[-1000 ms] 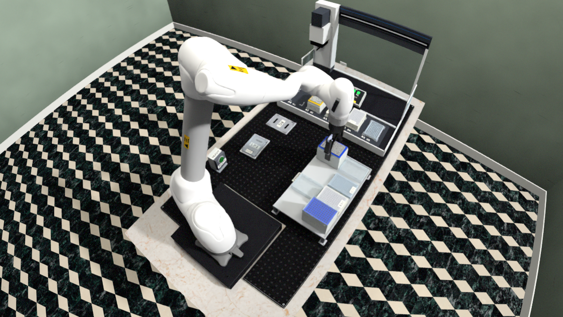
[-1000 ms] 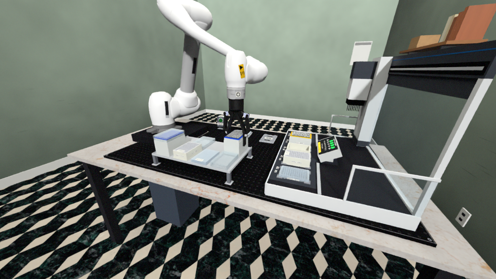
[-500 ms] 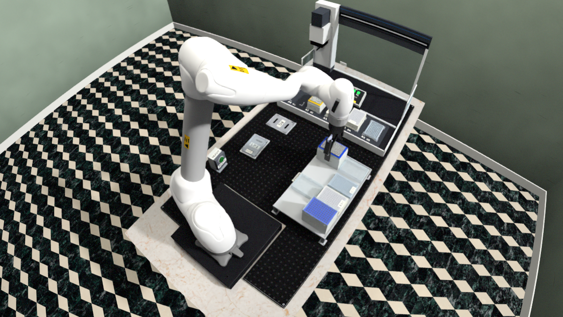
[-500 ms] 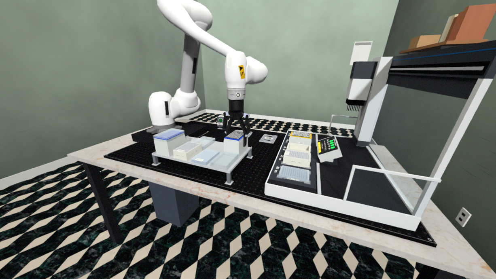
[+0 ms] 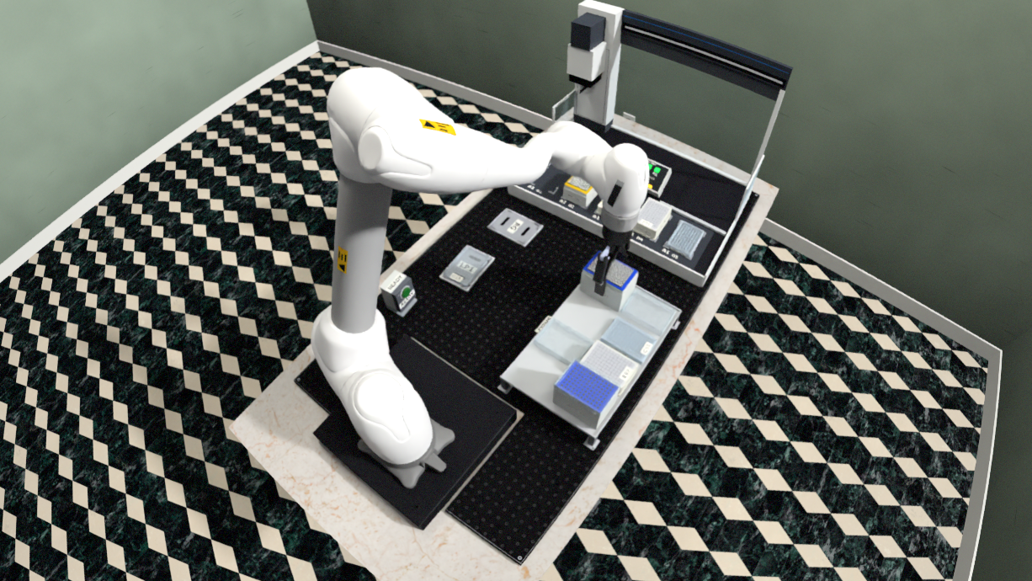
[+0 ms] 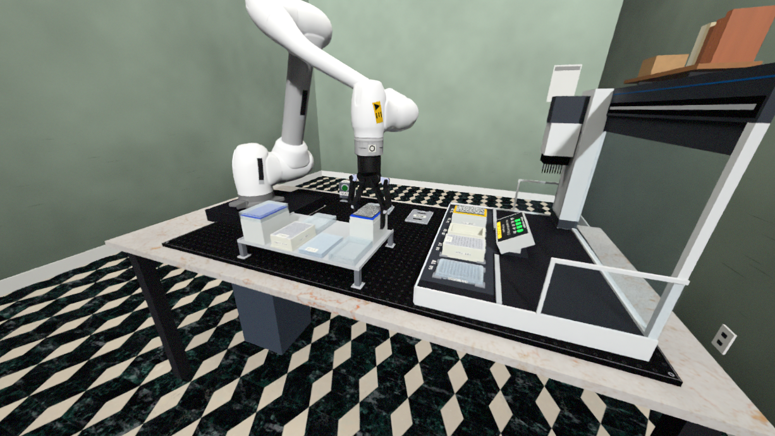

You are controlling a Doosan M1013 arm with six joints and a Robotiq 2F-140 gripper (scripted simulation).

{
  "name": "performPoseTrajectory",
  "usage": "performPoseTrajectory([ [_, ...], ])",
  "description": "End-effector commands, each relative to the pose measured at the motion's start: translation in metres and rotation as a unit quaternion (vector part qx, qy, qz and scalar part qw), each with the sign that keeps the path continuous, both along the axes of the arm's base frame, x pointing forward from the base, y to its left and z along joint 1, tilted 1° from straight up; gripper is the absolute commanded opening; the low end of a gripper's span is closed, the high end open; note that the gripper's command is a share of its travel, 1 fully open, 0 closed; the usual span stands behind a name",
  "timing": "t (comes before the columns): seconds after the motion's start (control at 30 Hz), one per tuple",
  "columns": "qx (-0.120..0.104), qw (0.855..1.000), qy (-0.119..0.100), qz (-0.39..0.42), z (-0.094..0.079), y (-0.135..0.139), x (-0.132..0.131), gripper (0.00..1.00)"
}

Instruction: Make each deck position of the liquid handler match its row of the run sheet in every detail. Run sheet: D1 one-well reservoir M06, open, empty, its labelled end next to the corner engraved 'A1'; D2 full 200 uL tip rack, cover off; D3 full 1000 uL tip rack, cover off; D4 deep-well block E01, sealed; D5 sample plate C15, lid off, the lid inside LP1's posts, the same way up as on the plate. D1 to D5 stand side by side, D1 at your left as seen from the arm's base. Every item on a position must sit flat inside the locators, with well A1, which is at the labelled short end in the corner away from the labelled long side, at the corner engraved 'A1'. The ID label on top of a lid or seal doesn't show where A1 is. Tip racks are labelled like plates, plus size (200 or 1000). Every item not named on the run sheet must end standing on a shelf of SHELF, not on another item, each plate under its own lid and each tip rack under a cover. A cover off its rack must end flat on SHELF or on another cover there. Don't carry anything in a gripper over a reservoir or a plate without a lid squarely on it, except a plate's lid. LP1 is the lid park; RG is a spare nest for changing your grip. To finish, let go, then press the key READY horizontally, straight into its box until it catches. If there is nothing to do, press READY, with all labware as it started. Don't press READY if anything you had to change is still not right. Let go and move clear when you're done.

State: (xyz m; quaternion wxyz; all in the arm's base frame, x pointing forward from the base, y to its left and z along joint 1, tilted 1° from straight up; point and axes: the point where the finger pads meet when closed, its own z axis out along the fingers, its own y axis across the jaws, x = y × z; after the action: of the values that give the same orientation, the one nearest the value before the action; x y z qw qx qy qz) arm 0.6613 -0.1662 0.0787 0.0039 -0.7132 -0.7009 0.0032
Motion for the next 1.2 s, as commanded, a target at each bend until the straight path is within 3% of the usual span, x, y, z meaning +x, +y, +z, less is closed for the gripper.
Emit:
performPoseTrajectory([
  [0.0,0.0,1.0,-0.001,0.0,0.001,0.0,0.0,0.66],
  [0.77,0.0,1.0,-0.001,0.0,0.001,0.0,0.0,0.66],
  [1.17,0.0,1.0,-0.001,0.0,0.017,0.0,0.001,0.66],
])
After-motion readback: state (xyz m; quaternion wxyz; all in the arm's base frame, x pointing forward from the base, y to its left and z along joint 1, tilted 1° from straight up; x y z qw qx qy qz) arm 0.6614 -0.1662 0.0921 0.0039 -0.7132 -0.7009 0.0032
